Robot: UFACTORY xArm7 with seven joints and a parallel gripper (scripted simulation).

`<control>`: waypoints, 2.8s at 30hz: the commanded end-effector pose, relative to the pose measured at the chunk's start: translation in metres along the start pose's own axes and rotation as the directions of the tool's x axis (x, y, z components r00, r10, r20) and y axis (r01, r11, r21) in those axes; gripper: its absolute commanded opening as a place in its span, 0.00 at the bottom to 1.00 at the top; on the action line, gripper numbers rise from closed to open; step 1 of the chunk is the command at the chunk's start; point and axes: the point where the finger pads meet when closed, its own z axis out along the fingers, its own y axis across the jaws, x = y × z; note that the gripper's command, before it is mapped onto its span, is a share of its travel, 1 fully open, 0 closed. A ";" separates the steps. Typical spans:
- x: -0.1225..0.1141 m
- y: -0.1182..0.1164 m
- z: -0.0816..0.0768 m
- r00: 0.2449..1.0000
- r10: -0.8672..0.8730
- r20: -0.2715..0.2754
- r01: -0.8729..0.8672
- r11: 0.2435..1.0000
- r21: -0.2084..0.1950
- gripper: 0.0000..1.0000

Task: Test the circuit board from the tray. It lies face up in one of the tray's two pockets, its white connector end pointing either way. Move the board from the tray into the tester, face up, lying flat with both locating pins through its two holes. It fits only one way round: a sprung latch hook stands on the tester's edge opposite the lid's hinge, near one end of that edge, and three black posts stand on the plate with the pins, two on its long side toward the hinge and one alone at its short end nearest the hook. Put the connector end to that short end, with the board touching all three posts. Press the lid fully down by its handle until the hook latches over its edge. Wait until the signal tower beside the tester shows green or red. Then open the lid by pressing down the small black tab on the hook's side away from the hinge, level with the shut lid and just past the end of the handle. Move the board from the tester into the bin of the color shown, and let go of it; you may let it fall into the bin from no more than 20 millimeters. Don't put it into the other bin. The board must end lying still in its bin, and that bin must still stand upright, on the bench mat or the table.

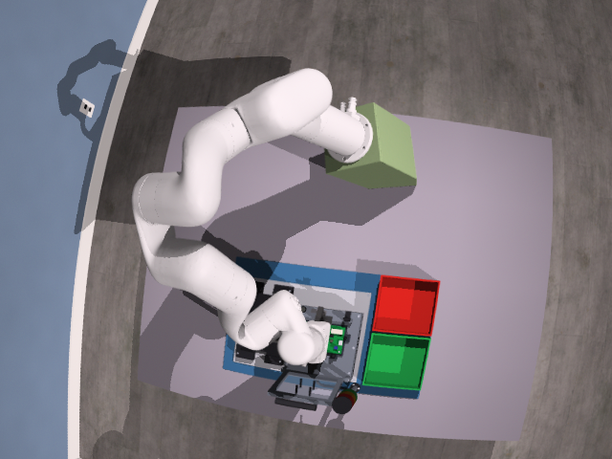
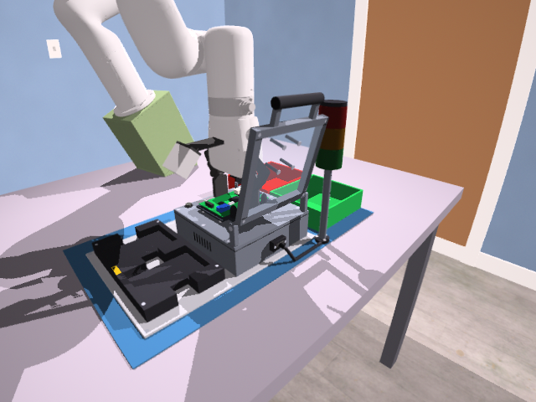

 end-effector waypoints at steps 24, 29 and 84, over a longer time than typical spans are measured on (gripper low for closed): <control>-0.001 0.001 0.000 1.000 -0.002 0.000 0.002 1.000 -0.002 1.00; -0.001 0.001 0.000 1.000 -0.002 0.000 0.002 1.000 -0.002 1.00; -0.001 0.001 -0.245 1.000 -0.002 0.000 0.002 1.000 -0.002 1.00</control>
